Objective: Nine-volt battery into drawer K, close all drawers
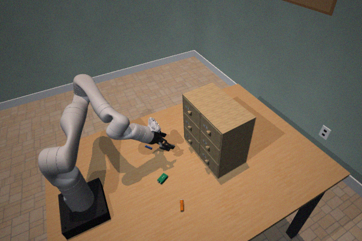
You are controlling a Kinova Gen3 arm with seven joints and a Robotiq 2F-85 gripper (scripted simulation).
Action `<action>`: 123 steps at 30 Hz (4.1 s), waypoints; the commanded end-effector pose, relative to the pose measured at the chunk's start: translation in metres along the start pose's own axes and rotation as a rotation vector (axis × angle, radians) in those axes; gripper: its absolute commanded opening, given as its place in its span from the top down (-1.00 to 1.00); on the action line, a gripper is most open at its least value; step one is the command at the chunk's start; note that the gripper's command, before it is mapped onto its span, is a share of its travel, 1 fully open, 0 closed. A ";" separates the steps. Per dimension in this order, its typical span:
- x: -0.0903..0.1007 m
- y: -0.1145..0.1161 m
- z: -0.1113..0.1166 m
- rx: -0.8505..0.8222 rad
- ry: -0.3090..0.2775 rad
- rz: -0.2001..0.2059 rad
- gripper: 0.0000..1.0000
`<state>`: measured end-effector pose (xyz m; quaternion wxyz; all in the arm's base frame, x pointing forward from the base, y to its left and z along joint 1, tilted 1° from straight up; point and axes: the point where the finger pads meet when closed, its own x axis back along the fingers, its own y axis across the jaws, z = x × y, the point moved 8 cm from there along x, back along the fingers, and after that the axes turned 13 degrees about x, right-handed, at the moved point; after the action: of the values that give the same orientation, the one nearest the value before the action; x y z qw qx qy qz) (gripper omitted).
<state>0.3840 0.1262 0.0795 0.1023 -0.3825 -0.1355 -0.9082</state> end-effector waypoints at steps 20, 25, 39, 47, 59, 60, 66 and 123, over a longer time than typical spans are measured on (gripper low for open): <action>0.033 0.007 0.033 -0.001 0.001 0.000 -1.00; 0.034 0.008 0.033 -0.001 0.001 0.000 -1.00; 0.035 0.008 0.034 -0.001 -0.006 0.002 -1.00; 0.037 0.008 0.035 -0.001 -0.018 0.005 -1.00; 0.044 0.009 0.039 -0.001 -0.063 0.015 -1.00; 0.045 0.009 0.040 -0.001 -0.069 0.017 -1.00; 0.049 0.010 0.042 -0.001 -0.091 0.022 -1.00; 0.120 0.021 0.089 0.000 -0.609 0.141 -1.00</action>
<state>0.3635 0.1264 0.2245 0.1177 -0.6434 -0.1336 -0.7445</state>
